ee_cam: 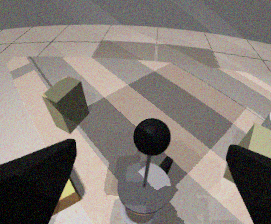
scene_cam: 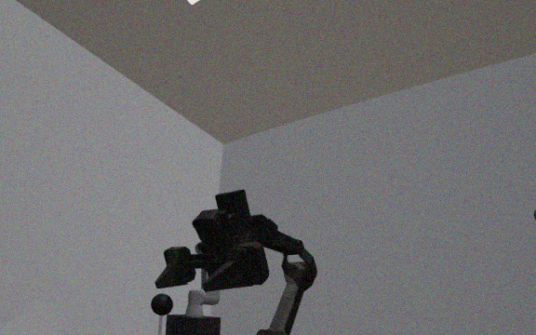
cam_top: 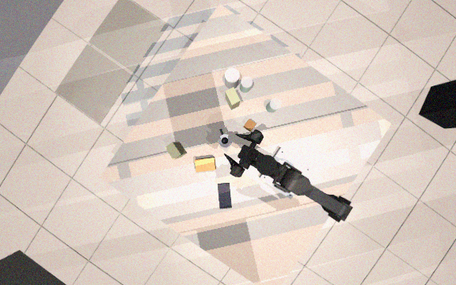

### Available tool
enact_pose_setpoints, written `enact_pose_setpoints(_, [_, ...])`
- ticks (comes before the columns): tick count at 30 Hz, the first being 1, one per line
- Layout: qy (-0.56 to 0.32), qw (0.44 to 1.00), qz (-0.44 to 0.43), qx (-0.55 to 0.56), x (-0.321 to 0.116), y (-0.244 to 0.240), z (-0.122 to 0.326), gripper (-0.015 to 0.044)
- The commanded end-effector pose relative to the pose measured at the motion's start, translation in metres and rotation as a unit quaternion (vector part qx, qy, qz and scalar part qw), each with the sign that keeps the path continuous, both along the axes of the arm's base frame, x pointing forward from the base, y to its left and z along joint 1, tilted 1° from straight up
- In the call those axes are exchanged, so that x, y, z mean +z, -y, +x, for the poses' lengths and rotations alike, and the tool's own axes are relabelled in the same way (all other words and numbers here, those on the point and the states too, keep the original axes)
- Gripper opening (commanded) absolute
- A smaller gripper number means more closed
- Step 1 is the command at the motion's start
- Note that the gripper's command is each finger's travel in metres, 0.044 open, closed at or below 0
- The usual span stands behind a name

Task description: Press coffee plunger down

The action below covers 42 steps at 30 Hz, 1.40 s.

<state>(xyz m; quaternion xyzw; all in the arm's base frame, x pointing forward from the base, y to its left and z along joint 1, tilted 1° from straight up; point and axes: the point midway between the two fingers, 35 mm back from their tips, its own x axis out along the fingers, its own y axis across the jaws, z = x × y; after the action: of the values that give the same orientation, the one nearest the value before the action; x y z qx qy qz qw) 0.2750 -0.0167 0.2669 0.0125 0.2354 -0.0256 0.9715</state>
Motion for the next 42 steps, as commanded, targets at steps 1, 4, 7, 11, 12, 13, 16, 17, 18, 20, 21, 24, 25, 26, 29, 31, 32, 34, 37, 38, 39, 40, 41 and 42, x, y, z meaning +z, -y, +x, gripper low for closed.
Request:
enact_pose_setpoints(1, [-0.003, 1.0, -0.003, -0.002, -0.005, 0.001, 0.003, 0.044])
enact_pose_setpoints(4, [-0.003, 1.0, -0.003, -0.002, -0.007, 0.002, 0.008, 0.044])
enact_pose_setpoints(7, [-0.003, 1.0, -0.003, -0.002, -0.009, 0.002, 0.012, 0.044])
enact_pose_setpoints(11, [-0.003, 1.0, -0.003, -0.002, -0.012, 0.002, 0.018, 0.044])
enact_pose_setpoints(12, [-0.002, 1.0, -0.003, -0.002, -0.013, 0.002, 0.019, 0.044])
enact_pose_setpoints(13, [-0.002, 1.0, -0.003, -0.002, -0.014, 0.002, 0.02, 0.044])
enact_pose_setpoints(16, [-0.002, 1.0, -0.003, -0.002, -0.016, 0.003, 0.025, 0.044])
enact_pose_setpoints(17, [-0.002, 1.0, -0.003, -0.002, -0.017, 0.003, 0.026, 0.044])
enact_pose_setpoints(18, [-0.002, 1.0, -0.003, -0.002, -0.018, 0.003, 0.027, 0.044])
enact_pose_setpoints(20, [-0.002, 1.0, -0.003, -0.002, -0.019, 0.003, 0.03, 0.044])
enact_pose_setpoints(21, [-0.002, 1.0, -0.003, -0.002, -0.02, 0.003, 0.031, 0.044])
enact_pose_setpoints(24, [-0.002, 1.0, -0.003, -0.002, -0.022, 0.003, 0.034, 0.044])
enact_pose_setpoints(25, [-0.002, 1.0, -0.003, -0.002, -0.022, 0.003, 0.035, 0.044])
enact_pose_setpoints(26, [-0.002, 1.0, -0.003, -0.002, -0.022, 0.003, 0.035, 0.0414])
enact_pose_setpoints(29, [-0.002, 1.0, -0.003, -0.002, -0.022, 0.003, 0.035, 0.0335])
enact_pose_setpoints(31, [-0.002, 1.0, -0.003, -0.002, -0.022, 0.003, 0.035, 0.0282])
enact_pose_setpoints(32, [-0.002, 1.0, -0.003, -0.002, -0.022, 0.003, 0.035, 0.0256])
enact_pose_setpoints(34, [-0.002, 1.0, -0.003, -0.002, -0.022, 0.003, 0.035, 0.0204])
enact_pose_setpoints(37, [-0.002, 1.0, -0.003, -0.002, -0.022, 0.003, 0.035, 0.0125])
enact_pose_setpoints(38, [-0.002, 1.0, -0.003, -0.002, -0.022, 0.003, 0.035, 0.0118])
enact_pose_setpoints(39, [-0.002, 1.0, -0.003, -0.002, -0.022, 0.003, 0.035, 0.0113])
enact_pose_setpoints(40, [-0.002, 1.0, -0.003, -0.002, -0.022, 0.003, 0.035, 0.0113])
enact_pose_setpoints(41, [-0.002, 1.0, -0.003, -0.002, -0.022, 0.003, 0.035, 0.0113])
enact_pose_setpoints(42, [-0.002, 1.0, -0.003, -0.002, -0.022, 0.003, 0.035, 0.0113])
